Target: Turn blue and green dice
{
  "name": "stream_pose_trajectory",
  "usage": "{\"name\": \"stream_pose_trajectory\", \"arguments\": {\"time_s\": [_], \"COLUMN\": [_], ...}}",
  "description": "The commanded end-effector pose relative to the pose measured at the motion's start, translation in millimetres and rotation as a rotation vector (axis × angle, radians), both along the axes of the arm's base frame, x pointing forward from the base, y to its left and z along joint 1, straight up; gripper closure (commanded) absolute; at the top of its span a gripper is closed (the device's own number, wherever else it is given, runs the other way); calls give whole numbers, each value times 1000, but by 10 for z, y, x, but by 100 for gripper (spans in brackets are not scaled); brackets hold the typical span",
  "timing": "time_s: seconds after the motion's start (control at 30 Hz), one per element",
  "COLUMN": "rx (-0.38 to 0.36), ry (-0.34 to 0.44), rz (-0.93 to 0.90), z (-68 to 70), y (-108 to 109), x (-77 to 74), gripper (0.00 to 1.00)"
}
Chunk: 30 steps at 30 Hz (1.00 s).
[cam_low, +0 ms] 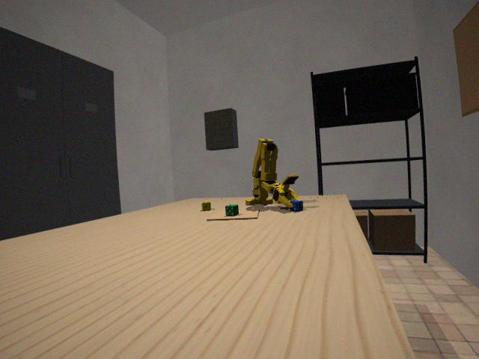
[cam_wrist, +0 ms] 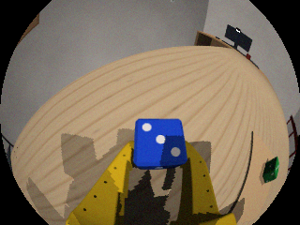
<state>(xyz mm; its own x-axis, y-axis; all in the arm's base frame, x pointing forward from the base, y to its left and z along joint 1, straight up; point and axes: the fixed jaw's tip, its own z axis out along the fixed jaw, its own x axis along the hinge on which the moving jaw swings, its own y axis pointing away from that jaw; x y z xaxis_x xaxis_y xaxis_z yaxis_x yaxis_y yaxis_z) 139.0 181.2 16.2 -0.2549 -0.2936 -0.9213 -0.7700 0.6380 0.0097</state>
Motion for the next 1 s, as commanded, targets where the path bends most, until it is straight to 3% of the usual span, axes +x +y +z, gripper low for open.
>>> {"name": "stream_pose_trajectory", "arguments": {"time_s": [0.0, 0.97], "rx": [28, 28], "ry": [-29, -29], "rz": [-5, -5], "z": [60, 60], "y": [24, 24], "x": [39, 39], "gripper": [83, 64]}}
